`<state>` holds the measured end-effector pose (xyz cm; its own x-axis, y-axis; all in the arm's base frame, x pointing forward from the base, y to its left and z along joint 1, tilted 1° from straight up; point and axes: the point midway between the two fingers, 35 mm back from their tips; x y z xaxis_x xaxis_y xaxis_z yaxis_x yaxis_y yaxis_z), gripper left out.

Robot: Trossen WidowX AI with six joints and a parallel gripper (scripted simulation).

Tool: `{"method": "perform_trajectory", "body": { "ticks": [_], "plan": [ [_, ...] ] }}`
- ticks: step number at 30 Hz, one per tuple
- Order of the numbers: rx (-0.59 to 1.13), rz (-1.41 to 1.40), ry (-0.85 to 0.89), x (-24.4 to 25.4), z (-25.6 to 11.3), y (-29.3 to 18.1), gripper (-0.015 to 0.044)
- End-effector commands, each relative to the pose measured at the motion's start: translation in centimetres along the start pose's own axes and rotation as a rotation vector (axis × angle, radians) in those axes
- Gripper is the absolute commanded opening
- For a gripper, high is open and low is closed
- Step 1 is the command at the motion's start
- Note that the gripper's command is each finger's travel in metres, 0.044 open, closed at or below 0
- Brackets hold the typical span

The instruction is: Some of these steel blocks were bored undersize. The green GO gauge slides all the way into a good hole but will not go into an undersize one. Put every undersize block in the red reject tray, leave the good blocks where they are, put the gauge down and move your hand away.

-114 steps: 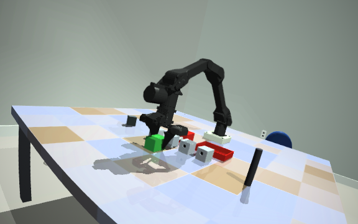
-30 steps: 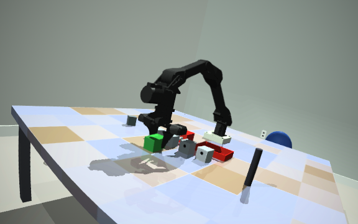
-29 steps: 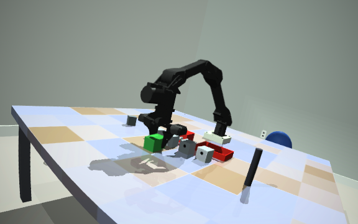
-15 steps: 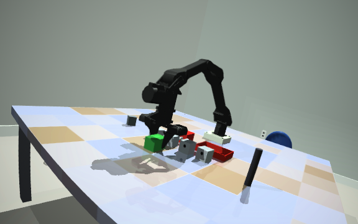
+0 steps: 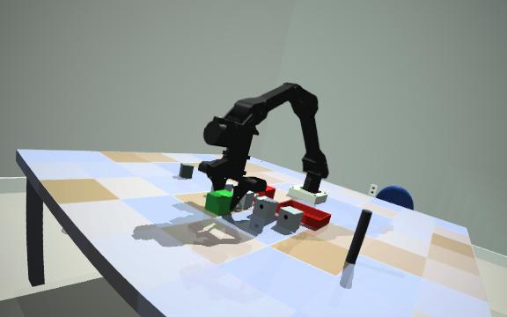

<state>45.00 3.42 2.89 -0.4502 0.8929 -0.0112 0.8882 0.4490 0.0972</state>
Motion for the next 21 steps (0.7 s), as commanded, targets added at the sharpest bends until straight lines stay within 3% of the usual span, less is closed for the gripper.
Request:
{"method": "perform_trajectory", "body": {
  "ticks": [1,21],
  "plan": [
    [-0.011,-0.001,0.000,0.09,-0.33,-0.10,0.0000],
    [-0.021,-0.002,-0.003,-0.04,-0.87,0.64,0.0000]
  ]
}}
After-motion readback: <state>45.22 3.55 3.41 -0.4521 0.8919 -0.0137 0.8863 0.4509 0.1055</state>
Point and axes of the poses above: the point midway between the two fingers, 35 mm back from their tips, its own z axis out along the fingers, its own x axis across the jaws, y = z × x, and after that the axes turned 14 degrees about -z, right-handed
